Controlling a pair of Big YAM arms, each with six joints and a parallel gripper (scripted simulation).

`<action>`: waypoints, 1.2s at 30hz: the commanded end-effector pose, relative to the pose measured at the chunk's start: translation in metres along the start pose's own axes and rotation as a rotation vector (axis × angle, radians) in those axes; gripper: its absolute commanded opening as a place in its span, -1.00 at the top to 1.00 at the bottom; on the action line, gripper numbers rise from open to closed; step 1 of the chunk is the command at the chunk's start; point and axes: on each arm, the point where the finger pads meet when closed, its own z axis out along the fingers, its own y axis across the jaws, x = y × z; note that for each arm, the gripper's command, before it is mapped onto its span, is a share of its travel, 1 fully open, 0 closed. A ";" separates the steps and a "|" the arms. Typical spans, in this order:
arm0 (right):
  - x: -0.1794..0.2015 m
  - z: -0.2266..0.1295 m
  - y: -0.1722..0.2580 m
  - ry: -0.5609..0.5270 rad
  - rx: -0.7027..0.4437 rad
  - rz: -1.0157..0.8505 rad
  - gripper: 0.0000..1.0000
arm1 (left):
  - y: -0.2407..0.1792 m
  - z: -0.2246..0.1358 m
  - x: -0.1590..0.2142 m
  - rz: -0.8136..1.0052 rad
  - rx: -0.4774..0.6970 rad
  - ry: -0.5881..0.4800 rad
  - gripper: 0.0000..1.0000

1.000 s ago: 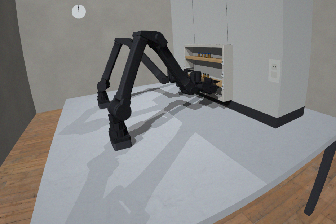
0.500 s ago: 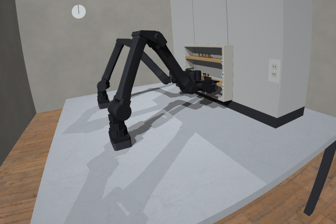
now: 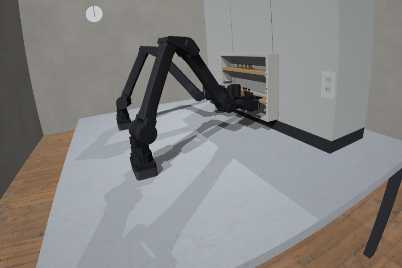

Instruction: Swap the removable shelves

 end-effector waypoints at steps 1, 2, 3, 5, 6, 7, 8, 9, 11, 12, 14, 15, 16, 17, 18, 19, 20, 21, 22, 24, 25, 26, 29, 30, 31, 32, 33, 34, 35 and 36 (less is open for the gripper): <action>-0.001 0.005 0.017 -0.005 -0.029 0.009 0.76 | 0.013 0.005 -0.002 -0.008 -0.023 -0.001 0.81; -0.001 0.005 0.017 -0.005 -0.029 0.009 0.76 | 0.013 0.004 -0.002 -0.008 -0.023 -0.001 0.86; -0.001 0.005 0.017 -0.005 -0.029 0.009 0.76 | 0.013 0.004 -0.002 -0.008 -0.023 -0.001 0.92; -0.001 0.005 0.017 -0.005 -0.029 0.009 0.76 | 0.013 0.004 -0.002 -0.008 -0.023 -0.001 1.00; -0.001 0.004 0.017 -0.005 -0.029 0.009 0.76 | 0.013 0.003 -0.002 -0.008 -0.023 -0.001 1.00; -0.001 0.004 0.017 -0.005 -0.029 0.009 0.76 | 0.013 0.003 -0.002 -0.008 -0.023 -0.001 1.00; -0.001 0.004 0.017 -0.005 -0.029 0.009 0.76 | 0.013 0.003 -0.002 -0.008 -0.023 -0.001 1.00; -0.001 0.004 0.018 -0.005 -0.029 0.009 0.76 | 0.014 0.003 -0.002 -0.008 -0.023 -0.001 0.77; -0.001 0.002 0.019 -0.005 -0.031 0.009 0.76 | 0.015 0.001 -0.002 -0.009 -0.024 -0.002 0.76; -0.001 0.001 0.020 -0.006 -0.031 0.009 0.76 | 0.016 0.000 -0.002 -0.009 -0.024 -0.002 0.76; -0.001 -0.003 0.021 -0.006 -0.032 0.009 0.76 | 0.017 -0.003 -0.002 -0.009 -0.025 -0.002 0.76; -0.001 -0.005 0.022 -0.006 -0.033 0.009 0.76 | 0.018 -0.005 -0.002 -0.009 -0.026 -0.002 0.76; -0.001 -0.007 0.022 -0.006 -0.033 0.010 0.76 | 0.019 -0.008 -0.002 -0.010 -0.027 -0.002 0.76; 0.000 -0.009 0.023 -0.006 -0.034 0.010 0.76 | 0.019 -0.010 -0.002 -0.010 -0.027 -0.002 0.76; 0.000 -0.012 0.023 -0.006 -0.034 0.010 0.76 | 0.020 -0.013 -0.002 -0.010 -0.027 -0.002 0.76; 0.000 -0.015 0.024 -0.006 -0.034 0.010 0.76 | 0.020 -0.015 -0.002 -0.010 -0.028 -0.003 0.76; 0.000 -0.017 0.024 -0.007 -0.035 0.010 0.76 | 0.020 -0.017 -0.002 -0.010 -0.028 -0.003 0.76; 0.000 -0.019 0.024 -0.007 -0.035 0.010 0.76 | 0.021 -0.020 -0.002 -0.011 -0.029 -0.003 0.76; 0.000 -0.022 0.025 -0.007 -0.036 0.010 0.76 | 0.021 -0.022 -0.002 -0.011 -0.029 -0.003 0.76; 0.000 -0.025 0.025 -0.007 -0.036 0.010 0.76 | 0.021 -0.025 -0.002 -0.011 -0.030 -0.003 0.76; 0.000 -0.025 0.025 -0.007 -0.036 0.010 0.76 | 0.021 -0.025 -0.002 -0.011 -0.030 -0.003 0.76; 0.000 -0.028 0.025 -0.008 -0.037 0.011 0.76 | 0.022 -0.028 -0.003 -0.011 -0.031 -0.004 0.76; 0.000 -0.036 0.026 -0.008 -0.040 0.011 0.76 | 0.023 -0.036 -0.003 -0.012 -0.034 -0.004 0.76; 0.000 -0.039 0.027 -0.009 -0.041 0.011 0.76 | 0.023 -0.039 -0.003 -0.013 -0.036 -0.005 0.76; 0.000 -0.041 0.027 -0.009 -0.042 0.011 0.76 | 0.024 -0.041 -0.002 -0.013 -0.037 -0.005 0.76; 0.000 -0.044 0.027 -0.009 -0.043 0.011 0.76 | 0.024 -0.044 -0.002 -0.014 -0.038 -0.005 0.76; 0.000 -0.047 0.028 -0.009 -0.044 0.012 0.76 | 0.024 -0.047 -0.002 -0.014 -0.039 -0.005 0.76; 0.000 -0.050 0.028 -0.009 -0.045 0.012 0.76 | 0.025 -0.050 -0.002 -0.014 -0.040 -0.005 0.76; 0.001 -0.053 0.028 -0.009 -0.046 0.012 0.76 | 0.025 -0.053 -0.002 -0.014 -0.041 -0.005 0.76; 0.001 -0.056 0.029 -0.009 -0.047 0.012 0.76 | 0.025 -0.056 -0.002 -0.015 -0.042 -0.005 0.76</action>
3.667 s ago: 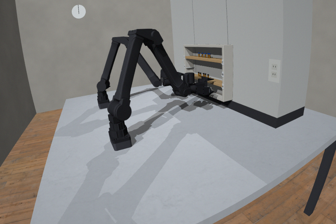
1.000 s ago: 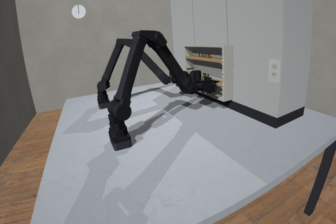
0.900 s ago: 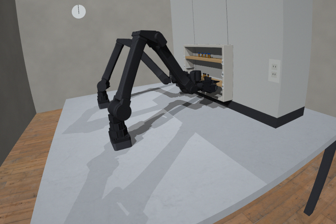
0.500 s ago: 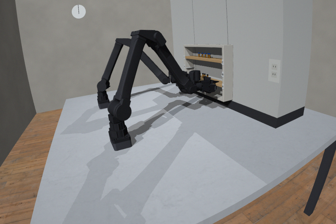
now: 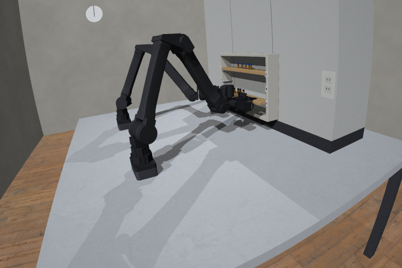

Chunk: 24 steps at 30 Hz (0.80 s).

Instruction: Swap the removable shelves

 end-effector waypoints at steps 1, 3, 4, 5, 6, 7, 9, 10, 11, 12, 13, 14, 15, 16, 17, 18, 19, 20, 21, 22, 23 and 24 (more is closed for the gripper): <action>0.001 -0.018 0.029 -0.008 -0.058 0.013 0.76 | 0.024 -0.018 -0.002 -0.016 -0.054 -0.002 0.76; 0.001 -0.024 0.030 -0.008 -0.060 0.013 0.76 | 0.025 -0.024 -0.002 -0.016 -0.056 -0.002 0.76; 0.001 -0.027 0.030 -0.008 -0.061 0.013 0.76 | 0.025 -0.026 -0.002 -0.017 -0.057 -0.002 0.76; 0.001 -0.027 0.030 -0.008 -0.061 0.013 0.76 | 0.025 -0.026 -0.002 -0.017 -0.057 -0.002 0.76; 0.001 -0.027 0.030 -0.008 -0.061 0.013 0.76 | 0.025 -0.026 -0.002 -0.017 -0.057 -0.002 0.76; 0.001 -0.030 0.030 -0.008 -0.062 0.014 0.76 | 0.025 -0.029 -0.002 -0.017 -0.058 -0.002 0.76; 0.001 -0.035 0.030 -0.008 -0.063 0.014 0.76 | 0.025 -0.034 -0.002 -0.017 -0.059 -0.002 0.76; 0.001 -0.037 0.031 -0.008 -0.064 0.014 0.76 | 0.026 -0.037 -0.002 -0.017 -0.060 -0.002 0.76; 0.001 -0.040 0.031 -0.008 -0.064 0.014 0.76 | 0.026 -0.039 -0.002 -0.017 -0.061 -0.002 0.76; 0.001 -0.042 0.031 -0.008 -0.065 0.014 0.76 | 0.026 -0.042 -0.002 -0.018 -0.061 -0.002 0.76; 0.001 -0.045 0.031 -0.008 -0.065 0.014 0.76 | 0.026 -0.045 -0.002 -0.018 -0.062 -0.002 0.76; 0.002 -0.048 0.031 -0.008 -0.066 0.014 0.76 | 0.026 -0.047 -0.002 -0.018 -0.062 -0.002 0.76; 0.002 -0.051 0.031 -0.008 -0.066 0.014 0.76 | 0.026 -0.050 -0.002 -0.018 -0.063 -0.002 0.76; 0.002 -0.054 0.032 -0.008 -0.067 0.014 0.76 | 0.027 -0.053 -0.002 -0.018 -0.063 -0.002 0.76; 0.002 -0.057 0.032 -0.008 -0.067 0.014 0.76 | 0.027 -0.056 -0.002 -0.018 -0.064 -0.002 0.76; 0.002 -0.059 0.032 -0.008 -0.069 0.014 0.76 | 0.027 -0.059 -0.002 -0.018 -0.065 -0.002 0.76; 0.002 -0.061 0.033 -0.008 -0.070 0.015 0.76 | 0.028 -0.061 -0.002 -0.018 -0.067 -0.002 0.76; 0.002 -0.063 0.034 -0.009 -0.072 0.015 0.76 | 0.029 -0.063 -0.002 -0.019 -0.068 -0.002 0.76; 0.002 -0.065 0.034 -0.009 -0.074 0.015 0.76 | 0.030 -0.065 -0.002 -0.019 -0.070 -0.002 0.76; 0.002 -0.065 0.034 -0.009 -0.074 0.015 0.76 | 0.030 -0.065 -0.002 -0.019 -0.070 -0.002 0.76; 0.002 -0.065 0.034 -0.009 -0.074 0.015 0.76 | 0.030 -0.065 -0.002 -0.019 -0.070 -0.002 0.76; 0.002 -0.067 0.035 -0.009 -0.076 0.015 0.76 | 0.031 -0.066 -0.002 -0.019 -0.072 -0.002 0.76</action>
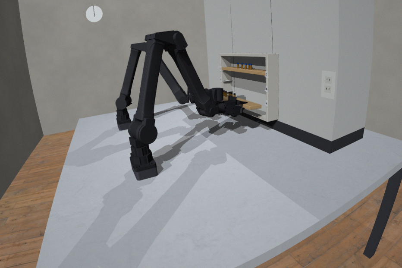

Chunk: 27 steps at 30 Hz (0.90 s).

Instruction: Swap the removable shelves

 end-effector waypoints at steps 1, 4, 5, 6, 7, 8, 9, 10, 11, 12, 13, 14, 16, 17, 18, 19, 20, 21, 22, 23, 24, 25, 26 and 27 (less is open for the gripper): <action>0.001 -0.008 0.052 -0.008 -0.110 0.022 0.76 | 0.048 -0.007 -0.002 -0.020 -0.102 -0.001 0.76; 0.001 -0.009 0.056 -0.009 -0.117 0.022 0.76 | 0.052 -0.009 -0.002 -0.021 -0.109 -0.001 0.76; 0.001 -0.010 0.057 -0.009 -0.120 0.023 0.76 | 0.053 -0.009 -0.002 -0.021 -0.111 -0.001 0.76; 0.001 -0.010 0.057 -0.009 -0.121 0.023 0.76 | 0.053 -0.010 -0.002 -0.021 -0.112 -0.001 0.76; 0.001 -0.012 0.057 -0.009 -0.122 0.023 0.76 | 0.054 -0.012 -0.002 -0.021 -0.113 -0.001 0.76; 0.001 -0.014 0.058 -0.009 -0.123 0.023 0.76 | 0.054 -0.014 -0.002 -0.020 -0.114 -0.001 0.76; 0.001 -0.016 0.058 -0.009 -0.124 0.023 0.76 | 0.054 -0.016 -0.002 -0.020 -0.115 -0.001 0.76; 0.001 -0.018 0.058 -0.009 -0.125 0.022 0.76 | 0.055 -0.017 -0.002 -0.020 -0.116 -0.001 0.76; 0.001 -0.020 0.058 -0.009 -0.125 0.022 0.76 | 0.055 -0.019 -0.002 -0.020 -0.116 -0.001 0.76; 0.001 -0.022 0.058 -0.009 -0.125 0.022 0.76 | 0.055 -0.022 -0.002 -0.020 -0.116 -0.001 0.76; 0.001 -0.025 0.058 -0.009 -0.126 0.022 0.76 | 0.055 -0.024 -0.002 -0.020 -0.116 -0.001 0.76; 0.001 -0.027 0.058 -0.008 -0.126 0.022 0.76 | 0.054 -0.027 -0.002 -0.020 -0.116 -0.001 0.76; 0.001 -0.027 0.058 -0.008 -0.126 0.022 0.76 | 0.054 -0.027 -0.002 -0.020 -0.116 -0.001 0.76; 0.001 -0.030 0.058 -0.008 -0.126 0.022 0.76 | 0.054 -0.029 -0.002 -0.020 -0.117 -0.001 0.76; 0.001 -0.032 0.058 -0.008 -0.126 0.022 0.76 | 0.054 -0.031 -0.002 -0.020 -0.117 -0.001 0.76; 0.001 -0.034 0.057 -0.008 -0.126 0.022 0.76 | 0.054 -0.034 -0.002 -0.020 -0.117 -0.001 0.76; 0.001 -0.037 0.057 -0.009 -0.126 0.022 0.76 | 0.054 -0.036 -0.002 -0.020 -0.117 -0.001 0.76; 0.001 -0.039 0.057 -0.009 -0.126 0.022 0.76 | 0.054 -0.038 -0.002 -0.020 -0.116 -0.001 0.76; 0.001 -0.041 0.057 -0.009 -0.126 0.021 0.76 | 0.053 -0.041 -0.002 -0.021 -0.116 -0.001 0.76; 0.001 -0.044 0.057 -0.009 -0.127 0.021 0.76 | 0.053 -0.043 -0.002 -0.021 -0.117 -0.001 0.76; 0.001 -0.047 0.056 -0.009 -0.127 0.021 0.76 | 0.053 -0.046 -0.002 -0.021 -0.117 -0.001 0.76; 0.001 -0.049 0.056 -0.008 -0.127 0.021 0.76 | 0.053 -0.049 -0.002 -0.021 -0.117 0.000 0.76; 0.001 -0.052 0.057 -0.008 -0.127 0.021 0.76 | 0.053 -0.051 -0.002 -0.021 -0.117 0.000 0.76; 0.001 -0.054 0.057 -0.008 -0.127 0.021 0.76 | 0.054 -0.053 -0.002 -0.021 -0.117 0.000 0.76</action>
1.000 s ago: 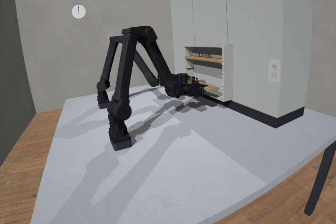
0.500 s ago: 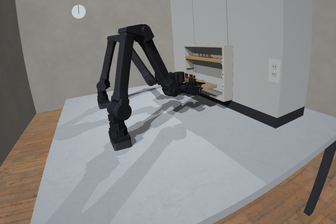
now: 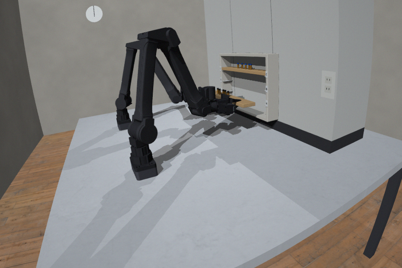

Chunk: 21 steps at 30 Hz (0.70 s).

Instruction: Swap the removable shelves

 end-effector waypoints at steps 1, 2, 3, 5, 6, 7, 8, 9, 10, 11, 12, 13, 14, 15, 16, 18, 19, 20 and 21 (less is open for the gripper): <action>0.001 -0.013 0.042 -0.007 -0.091 0.015 0.76 | 0.037 -0.013 -0.002 -0.020 -0.081 0.000 0.76; 0.001 -0.015 0.043 -0.007 -0.091 0.015 0.76 | 0.038 -0.015 -0.002 -0.020 -0.081 0.000 0.76; 0.001 -0.016 0.044 -0.007 -0.091 0.015 0.76 | 0.039 -0.016 -0.002 -0.020 -0.081 0.000 0.76; 0.001 -0.018 0.045 -0.007 -0.092 0.014 0.76 | 0.041 -0.018 -0.002 -0.020 -0.081 0.000 0.76; 0.001 -0.018 0.045 -0.007 -0.092 0.014 0.76 | 0.041 -0.018 -0.002 -0.020 -0.081 0.000 0.76; 0.001 -0.019 0.047 -0.007 -0.092 0.014 0.76 | 0.042 -0.019 -0.002 -0.020 -0.081 0.000 0.76; 0.001 -0.019 0.048 -0.007 -0.092 0.014 0.76 | 0.044 -0.019 -0.002 -0.020 -0.081 0.000 0.76; 0.001 -0.020 0.050 -0.007 -0.092 0.014 0.76 | 0.046 -0.020 -0.002 -0.020 -0.082 0.000 0.76; 0.001 -0.020 0.052 -0.007 -0.092 0.014 0.76 | 0.048 -0.020 -0.002 -0.020 -0.082 0.000 0.76; 0.001 -0.020 0.055 -0.007 -0.093 0.014 0.76 | 0.050 -0.020 -0.002 -0.020 -0.082 0.000 0.76; 0.001 -0.020 0.057 -0.007 -0.093 0.014 0.76 | 0.053 -0.020 -0.002 -0.020 -0.082 0.000 0.76; 0.001 -0.021 0.060 -0.007 -0.092 0.014 0.76 | 0.056 -0.020 -0.002 -0.020 -0.082 0.000 0.76; 0.001 -0.021 0.062 -0.007 -0.091 0.014 0.76 | 0.058 -0.020 -0.002 -0.020 -0.081 0.000 0.76; 0.001 -0.021 0.065 -0.007 -0.091 0.014 0.76 | 0.061 -0.021 -0.002 -0.020 -0.080 0.000 0.76; 0.001 -0.021 0.067 -0.007 -0.090 0.014 0.76 | 0.063 -0.021 -0.002 -0.020 -0.080 0.000 0.76; 0.001 -0.021 0.072 -0.007 -0.088 0.014 0.76 | 0.068 -0.021 -0.002 -0.019 -0.077 0.000 0.76; 0.001 -0.021 0.075 -0.007 -0.086 0.014 0.76 | 0.071 -0.021 -0.002 -0.019 -0.075 0.000 0.76; 0.001 -0.021 0.077 -0.007 -0.084 0.014 0.76 | 0.073 -0.021 -0.002 -0.019 -0.073 0.000 0.76; 0.001 -0.021 0.079 -0.007 -0.082 0.013 0.76 | 0.075 -0.021 -0.002 -0.018 -0.071 0.000 0.76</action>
